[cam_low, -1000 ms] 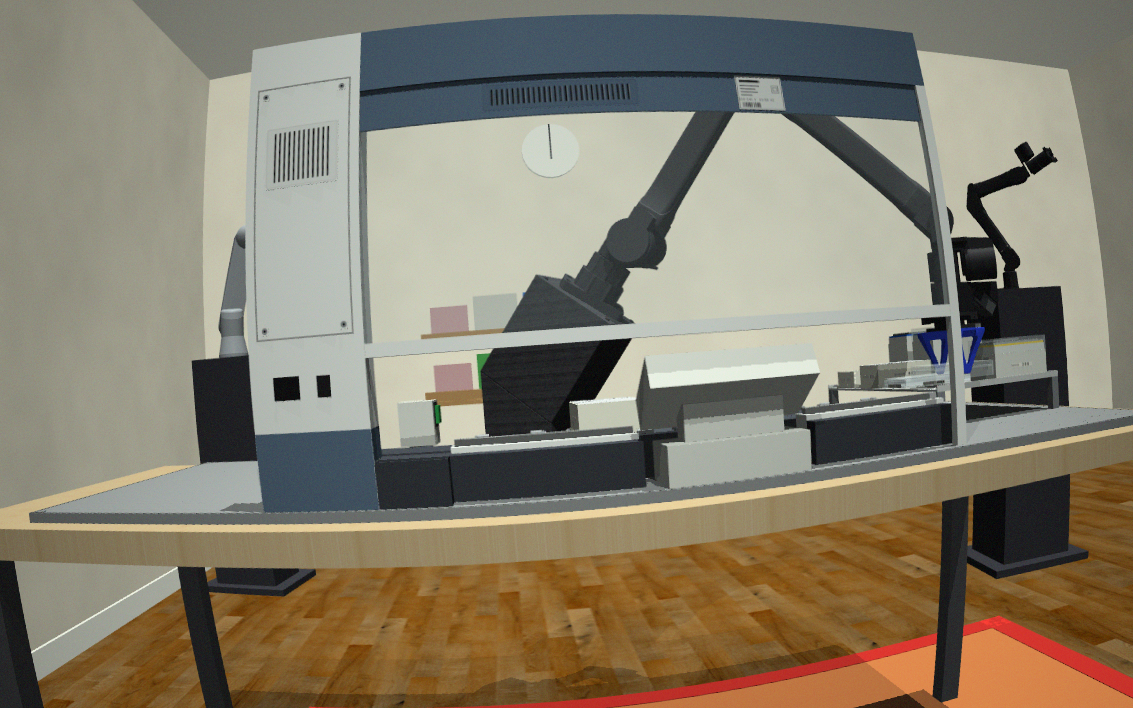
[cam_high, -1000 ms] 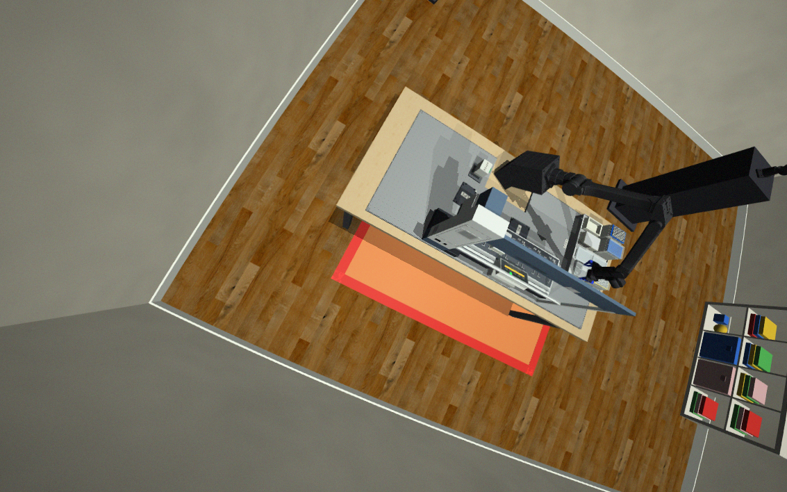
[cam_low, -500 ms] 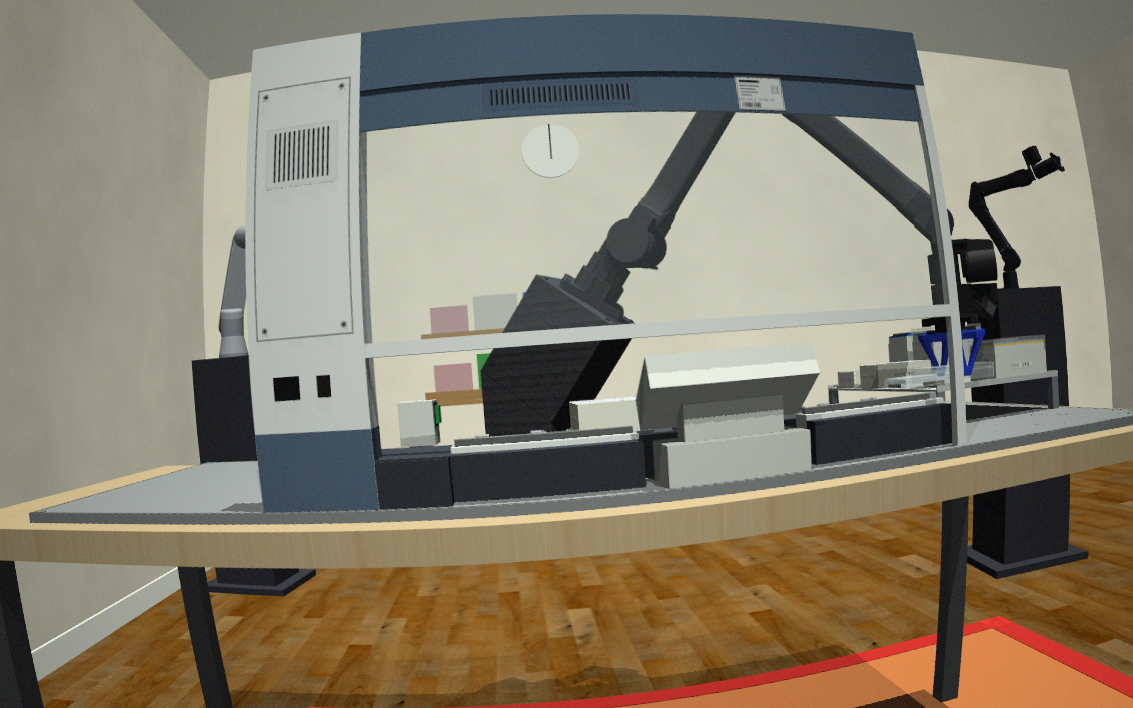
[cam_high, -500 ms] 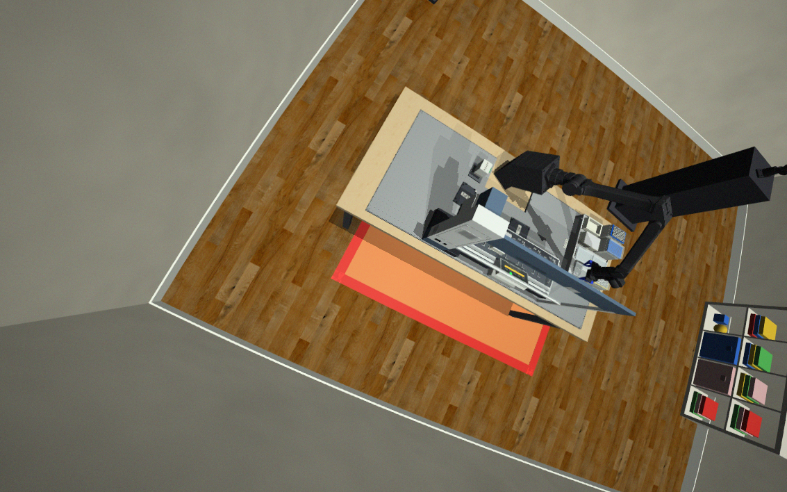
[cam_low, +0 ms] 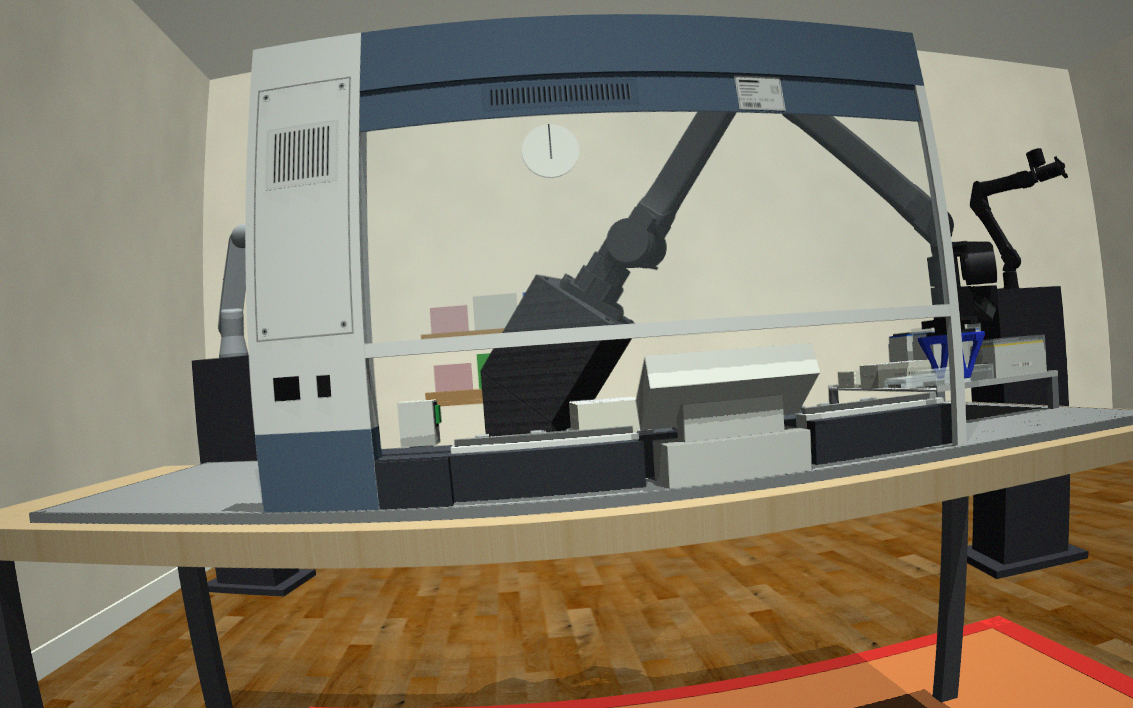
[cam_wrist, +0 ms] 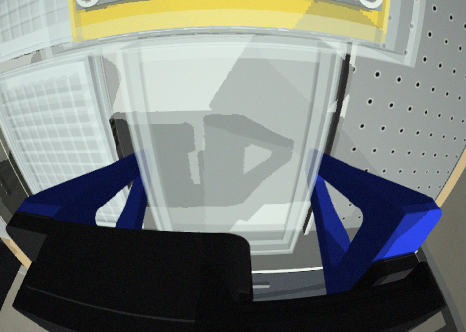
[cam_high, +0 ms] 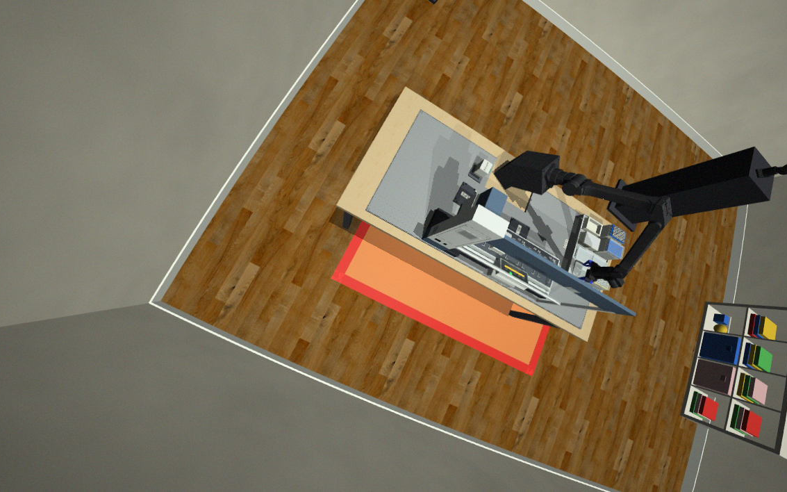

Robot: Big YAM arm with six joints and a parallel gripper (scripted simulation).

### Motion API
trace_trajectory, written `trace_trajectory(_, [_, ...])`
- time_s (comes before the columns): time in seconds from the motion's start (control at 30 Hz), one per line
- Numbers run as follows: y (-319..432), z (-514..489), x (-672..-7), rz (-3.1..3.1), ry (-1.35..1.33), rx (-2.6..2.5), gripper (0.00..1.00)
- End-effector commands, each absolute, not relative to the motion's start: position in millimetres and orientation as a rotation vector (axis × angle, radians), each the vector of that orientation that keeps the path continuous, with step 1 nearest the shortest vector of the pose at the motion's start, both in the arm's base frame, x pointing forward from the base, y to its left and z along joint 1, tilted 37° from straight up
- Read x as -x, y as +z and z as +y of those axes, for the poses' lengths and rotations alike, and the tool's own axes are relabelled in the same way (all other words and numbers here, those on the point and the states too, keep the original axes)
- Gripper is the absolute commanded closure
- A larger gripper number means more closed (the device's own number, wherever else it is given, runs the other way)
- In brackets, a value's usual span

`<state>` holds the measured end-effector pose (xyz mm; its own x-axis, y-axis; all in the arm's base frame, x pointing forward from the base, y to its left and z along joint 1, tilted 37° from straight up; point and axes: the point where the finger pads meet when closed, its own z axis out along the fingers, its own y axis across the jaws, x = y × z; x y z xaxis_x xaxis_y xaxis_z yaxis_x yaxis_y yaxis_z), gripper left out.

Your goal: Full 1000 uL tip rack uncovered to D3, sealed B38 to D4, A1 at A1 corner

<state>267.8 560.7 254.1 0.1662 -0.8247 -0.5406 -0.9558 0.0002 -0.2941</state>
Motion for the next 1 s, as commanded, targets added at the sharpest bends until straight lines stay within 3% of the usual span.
trace_trajectory(0.0, [250.6, 569.0, -264.5, 1.683, 0.289, 1.844, 1.0])
trace_trajectory(0.97, [253.5, 570.7, -265.2, 1.681, 0.29, 1.841, 1.0])
